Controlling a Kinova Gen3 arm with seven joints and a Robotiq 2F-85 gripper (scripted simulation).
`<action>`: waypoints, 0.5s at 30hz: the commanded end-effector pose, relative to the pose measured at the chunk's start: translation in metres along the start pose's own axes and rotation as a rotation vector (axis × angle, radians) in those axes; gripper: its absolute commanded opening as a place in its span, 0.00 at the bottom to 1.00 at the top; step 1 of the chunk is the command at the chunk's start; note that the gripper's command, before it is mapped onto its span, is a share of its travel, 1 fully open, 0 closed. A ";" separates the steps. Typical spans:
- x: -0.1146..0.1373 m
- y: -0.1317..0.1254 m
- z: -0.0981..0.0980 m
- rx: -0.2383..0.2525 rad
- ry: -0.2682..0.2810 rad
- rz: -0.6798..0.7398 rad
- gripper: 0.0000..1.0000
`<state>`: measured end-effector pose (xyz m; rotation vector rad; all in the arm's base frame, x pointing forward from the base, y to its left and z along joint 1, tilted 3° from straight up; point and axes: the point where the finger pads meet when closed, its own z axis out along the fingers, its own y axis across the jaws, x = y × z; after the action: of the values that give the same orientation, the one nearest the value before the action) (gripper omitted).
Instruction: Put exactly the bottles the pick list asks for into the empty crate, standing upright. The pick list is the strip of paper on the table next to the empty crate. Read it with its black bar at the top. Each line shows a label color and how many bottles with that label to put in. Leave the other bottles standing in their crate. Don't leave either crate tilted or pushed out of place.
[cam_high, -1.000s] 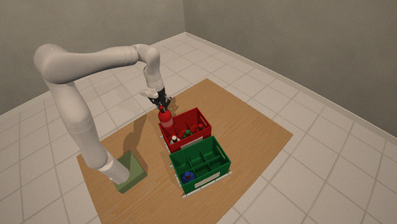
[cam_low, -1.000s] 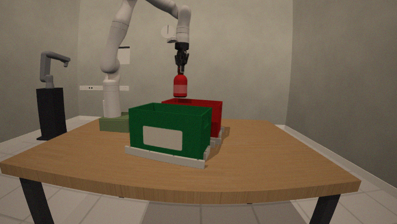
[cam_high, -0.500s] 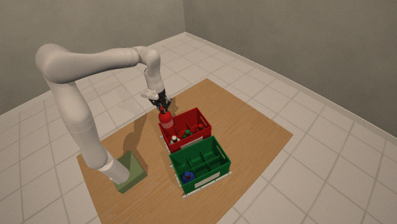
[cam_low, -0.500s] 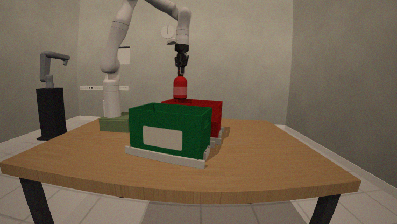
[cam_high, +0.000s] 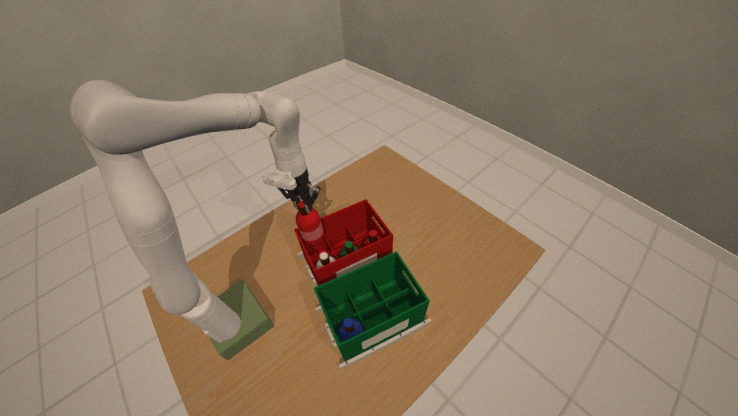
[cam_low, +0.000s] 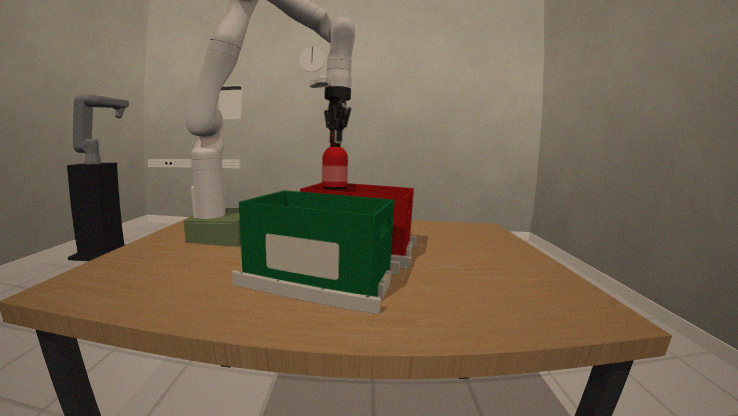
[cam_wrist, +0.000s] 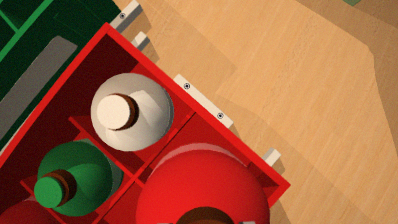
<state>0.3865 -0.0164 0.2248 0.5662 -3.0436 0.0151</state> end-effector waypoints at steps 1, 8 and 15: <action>0.000 0.000 0.001 0.001 -0.002 0.000 0.10; 0.000 0.000 0.007 0.001 -0.002 0.000 0.10; 0.000 0.000 0.014 0.001 -0.002 0.000 0.10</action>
<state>0.3860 -0.0166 0.2118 0.5663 -3.0436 0.0151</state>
